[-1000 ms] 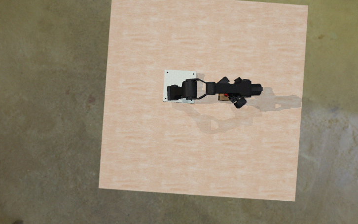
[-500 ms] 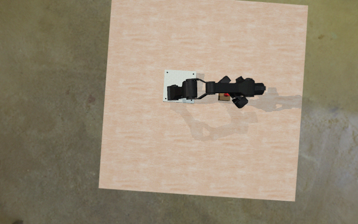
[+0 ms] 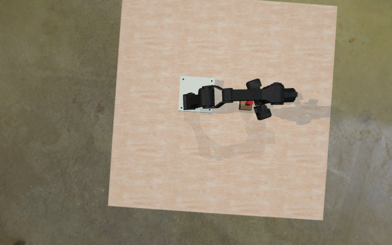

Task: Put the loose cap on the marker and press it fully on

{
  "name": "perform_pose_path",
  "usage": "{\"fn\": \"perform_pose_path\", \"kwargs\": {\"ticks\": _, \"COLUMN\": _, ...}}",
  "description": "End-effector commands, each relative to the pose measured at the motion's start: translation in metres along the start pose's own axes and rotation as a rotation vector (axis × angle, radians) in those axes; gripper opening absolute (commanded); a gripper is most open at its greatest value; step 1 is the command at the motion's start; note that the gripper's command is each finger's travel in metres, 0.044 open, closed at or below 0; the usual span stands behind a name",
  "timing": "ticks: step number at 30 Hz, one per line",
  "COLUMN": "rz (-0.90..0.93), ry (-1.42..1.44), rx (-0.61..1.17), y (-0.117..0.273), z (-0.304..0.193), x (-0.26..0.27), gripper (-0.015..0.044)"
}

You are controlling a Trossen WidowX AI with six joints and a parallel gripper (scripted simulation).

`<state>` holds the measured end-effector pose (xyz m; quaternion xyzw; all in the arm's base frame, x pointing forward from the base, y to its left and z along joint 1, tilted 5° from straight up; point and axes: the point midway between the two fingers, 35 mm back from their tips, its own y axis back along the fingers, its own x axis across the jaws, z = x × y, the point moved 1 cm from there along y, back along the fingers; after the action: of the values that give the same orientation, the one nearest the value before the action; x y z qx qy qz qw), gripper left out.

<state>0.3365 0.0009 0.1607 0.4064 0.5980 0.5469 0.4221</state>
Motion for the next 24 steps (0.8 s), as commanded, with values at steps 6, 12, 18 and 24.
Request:
{"fn": "perform_pose_path", "kwargs": {"ticks": 6, "rz": 0.002, "ry": -0.394, "rx": -0.003, "y": -0.0036, "z": 0.0005, "x": 0.0003, "gripper": 0.0046}}
{"fn": "perform_pose_path", "kwargs": {"ticks": 12, "rz": 0.002, "ry": -0.394, "rx": -0.003, "y": -0.0036, "z": 0.0005, "x": 0.0003, "gripper": 0.0}}
{"fn": "perform_pose_path", "kwargs": {"ticks": 18, "rz": 0.002, "ry": -0.394, "rx": -0.003, "y": -0.0044, "z": 0.0005, "x": 0.0003, "gripper": 0.0}}
{"fn": "perform_pose_path", "kwargs": {"ticks": 24, "rz": 0.002, "ry": -0.394, "rx": -0.003, "y": -0.0113, "z": 0.0005, "x": 0.0003, "gripper": 0.0}}
